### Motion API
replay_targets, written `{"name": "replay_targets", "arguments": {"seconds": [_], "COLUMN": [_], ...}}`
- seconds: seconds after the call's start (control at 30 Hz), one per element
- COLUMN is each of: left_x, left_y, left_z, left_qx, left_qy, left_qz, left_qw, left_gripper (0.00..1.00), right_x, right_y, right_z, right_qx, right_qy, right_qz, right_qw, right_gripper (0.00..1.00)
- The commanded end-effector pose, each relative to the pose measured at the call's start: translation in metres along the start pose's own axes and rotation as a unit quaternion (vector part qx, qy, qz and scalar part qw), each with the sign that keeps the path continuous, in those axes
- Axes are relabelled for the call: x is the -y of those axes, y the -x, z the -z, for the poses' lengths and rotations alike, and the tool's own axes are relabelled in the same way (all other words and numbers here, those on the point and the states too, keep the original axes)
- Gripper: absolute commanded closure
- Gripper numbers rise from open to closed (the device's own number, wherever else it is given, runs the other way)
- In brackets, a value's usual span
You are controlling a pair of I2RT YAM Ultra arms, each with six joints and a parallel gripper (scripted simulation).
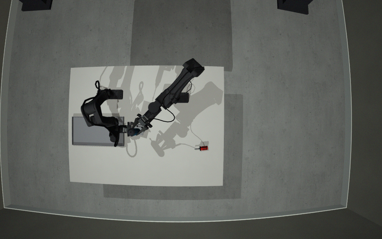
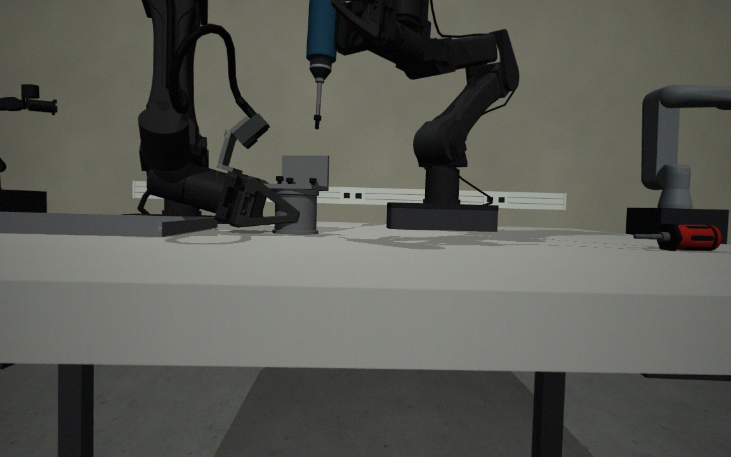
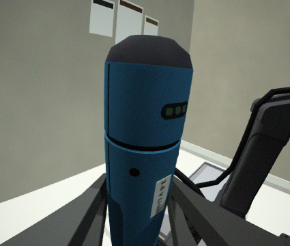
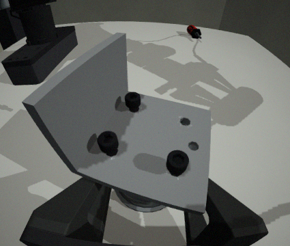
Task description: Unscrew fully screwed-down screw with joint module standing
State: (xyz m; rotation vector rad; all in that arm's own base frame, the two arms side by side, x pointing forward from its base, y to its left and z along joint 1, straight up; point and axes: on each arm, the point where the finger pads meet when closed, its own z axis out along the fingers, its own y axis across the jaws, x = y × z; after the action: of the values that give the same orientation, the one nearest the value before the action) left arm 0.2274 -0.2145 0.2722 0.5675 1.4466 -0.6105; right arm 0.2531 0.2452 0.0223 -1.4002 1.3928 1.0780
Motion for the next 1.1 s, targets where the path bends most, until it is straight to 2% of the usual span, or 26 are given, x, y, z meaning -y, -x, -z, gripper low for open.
{"name": "replay_targets", "arguments": {"seconds": [0.0, 0.13, 0.27, 0.37, 0.47, 0.6, 0.7, 1.07], "left_x": [-0.003, -0.003, -0.003, -0.003, -0.003, -0.003, -0.003, -0.003], "left_y": [0.027, 0.04, 0.04, 0.028, 0.04, 0.029, 0.041, 0.033], "left_z": [0.01, 0.014, 0.014, 0.018, 0.022, 0.026, 0.03, 0.038], "left_qx": [0.05, 0.062, 0.062, 0.051, 0.062, 0.052, 0.063, 0.055], "left_qy": [0.006, 0.006, 0.006, 0.006, 0.006, 0.006, 0.006, 0.006], "left_qz": [-0.004, -0.004, -0.004, -0.004, -0.004, -0.004, -0.004, -0.004], "left_qw": [0.999, 0.998, 0.998, 0.999, 0.998, 0.999, 0.998, 0.998], "left_gripper": [0.58, 0.58, 0.58, 0.58, 0.58, 0.58, 0.58, 0.58], "right_x": [-0.004, -0.004, -0.004, -0.004, -0.004, -0.004, -0.004, -0.004], "right_y": [0.007, 0.007, 0.007, 0.007, 0.007, 0.007, 0.007, 0.007], "right_z": [-0.002, -0.002, -0.002, -0.002, -0.002, -0.002, -0.002, -0.002], "right_qx": [0.007, 0.007, 0.007, 0.007, 0.007, 0.007, 0.007, 0.007], "right_qy": [0.01, 0.01, 0.01, 0.01, 0.01, 0.01, 0.01, 0.01], "right_qz": [0.009, 0.009, 0.009, 0.009, 0.009, 0.009, 0.009, 0.009], "right_qw": [1.0, 1.0, 1.0, 1.0, 1.0, 1.0, 1.0, 1.0], "right_gripper": [0.41, 0.41, 0.41, 0.41, 0.41, 0.41, 0.41, 0.41]}}
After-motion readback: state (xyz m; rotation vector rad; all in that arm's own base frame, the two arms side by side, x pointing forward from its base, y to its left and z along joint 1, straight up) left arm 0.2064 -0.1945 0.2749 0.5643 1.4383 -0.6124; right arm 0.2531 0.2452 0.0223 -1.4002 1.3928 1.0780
